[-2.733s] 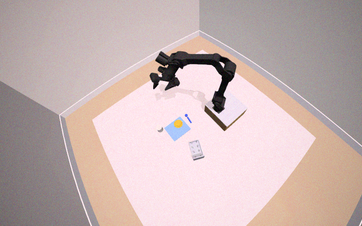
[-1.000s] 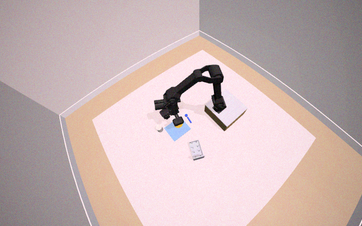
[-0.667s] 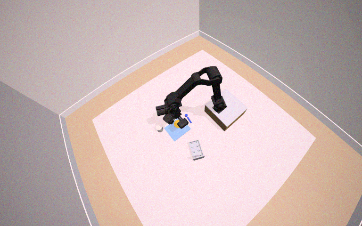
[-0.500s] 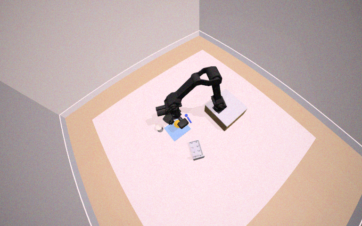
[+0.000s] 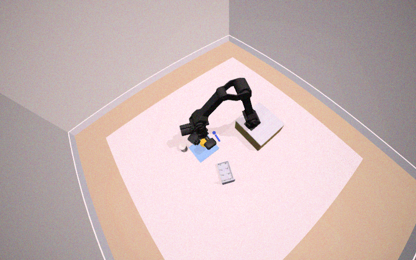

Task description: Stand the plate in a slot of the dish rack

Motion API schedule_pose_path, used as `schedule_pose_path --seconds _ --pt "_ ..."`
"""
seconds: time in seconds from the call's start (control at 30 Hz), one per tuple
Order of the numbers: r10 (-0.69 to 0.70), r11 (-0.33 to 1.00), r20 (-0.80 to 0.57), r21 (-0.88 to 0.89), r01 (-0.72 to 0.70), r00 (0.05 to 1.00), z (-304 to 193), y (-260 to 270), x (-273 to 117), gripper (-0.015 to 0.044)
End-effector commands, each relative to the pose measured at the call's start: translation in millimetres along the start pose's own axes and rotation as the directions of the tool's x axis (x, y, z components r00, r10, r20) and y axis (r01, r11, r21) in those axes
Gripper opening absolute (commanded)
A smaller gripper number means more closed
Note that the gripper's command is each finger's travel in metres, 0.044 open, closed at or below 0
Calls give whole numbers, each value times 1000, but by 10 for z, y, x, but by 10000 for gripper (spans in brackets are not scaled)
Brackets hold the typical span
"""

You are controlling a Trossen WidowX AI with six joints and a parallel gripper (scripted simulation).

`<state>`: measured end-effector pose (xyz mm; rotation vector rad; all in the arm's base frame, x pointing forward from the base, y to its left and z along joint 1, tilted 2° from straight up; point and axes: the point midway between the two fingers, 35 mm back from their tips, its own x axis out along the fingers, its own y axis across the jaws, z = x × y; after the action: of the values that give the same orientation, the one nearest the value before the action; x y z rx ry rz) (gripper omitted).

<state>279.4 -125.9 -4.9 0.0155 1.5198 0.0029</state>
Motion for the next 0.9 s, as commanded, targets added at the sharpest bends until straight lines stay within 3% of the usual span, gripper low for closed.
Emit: schedule_pose_path --seconds 0.0,0.67,0.73,0.87 --pt "0 1000 -10 -3 0 1000 -16 1 96 400" --pt "0 1000 -10 -3 0 1000 -24 2 391 400" --pt "0 1000 -10 -3 0 1000 -24 2 391 357" --pt "0 1000 -10 -3 0 1000 -24 2 391 357"
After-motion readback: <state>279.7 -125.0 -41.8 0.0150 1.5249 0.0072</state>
